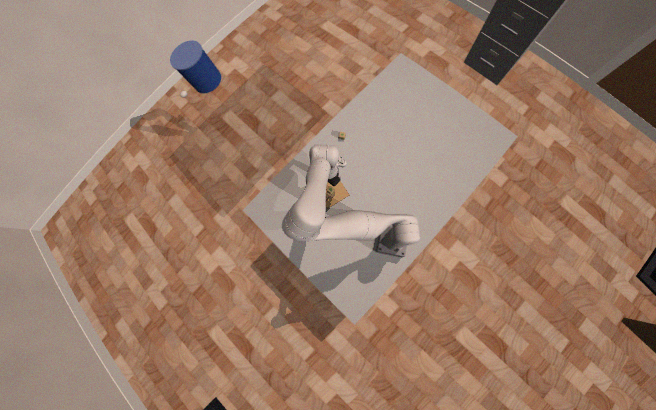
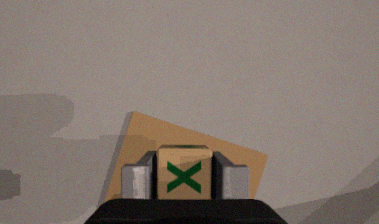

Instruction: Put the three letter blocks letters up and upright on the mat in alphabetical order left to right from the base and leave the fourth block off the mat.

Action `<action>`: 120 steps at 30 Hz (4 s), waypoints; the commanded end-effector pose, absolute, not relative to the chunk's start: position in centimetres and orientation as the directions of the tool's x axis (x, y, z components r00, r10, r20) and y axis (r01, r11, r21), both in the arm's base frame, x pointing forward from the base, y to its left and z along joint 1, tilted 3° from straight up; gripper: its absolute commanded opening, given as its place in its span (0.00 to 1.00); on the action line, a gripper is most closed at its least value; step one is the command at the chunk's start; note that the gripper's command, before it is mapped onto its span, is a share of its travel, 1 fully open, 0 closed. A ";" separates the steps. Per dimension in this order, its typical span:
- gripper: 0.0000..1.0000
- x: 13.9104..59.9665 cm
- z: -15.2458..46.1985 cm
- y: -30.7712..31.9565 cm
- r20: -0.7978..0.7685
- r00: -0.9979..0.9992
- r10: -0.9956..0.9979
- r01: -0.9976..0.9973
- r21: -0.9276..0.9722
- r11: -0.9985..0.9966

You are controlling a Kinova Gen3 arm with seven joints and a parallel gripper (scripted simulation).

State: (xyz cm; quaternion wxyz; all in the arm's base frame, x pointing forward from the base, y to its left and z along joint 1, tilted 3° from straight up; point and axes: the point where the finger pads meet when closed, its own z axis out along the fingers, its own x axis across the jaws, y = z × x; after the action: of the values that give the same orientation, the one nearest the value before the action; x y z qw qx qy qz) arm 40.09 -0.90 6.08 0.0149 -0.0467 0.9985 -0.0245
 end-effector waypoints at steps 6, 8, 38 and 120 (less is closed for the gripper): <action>0.57 40.1 5.4 -0.9 -0.028 -0.995 -0.093 -0.091 -0.050 0.995; 0.57 40.2 4.8 -1.0 -0.028 -0.995 -0.093 -0.091 -0.050 0.995; 0.57 40.5 -3.3 -1.3 -0.028 -0.995 -0.093 -0.091 -0.050 0.995; 0.57 40.6 -3.8 -1.3 -0.028 -0.995 -0.093 -0.091 -0.050 0.995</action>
State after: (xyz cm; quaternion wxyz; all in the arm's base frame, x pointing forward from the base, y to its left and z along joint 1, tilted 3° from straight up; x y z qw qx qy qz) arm 40.59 -1.29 -3.82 0.0142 -0.0462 0.9985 -0.0246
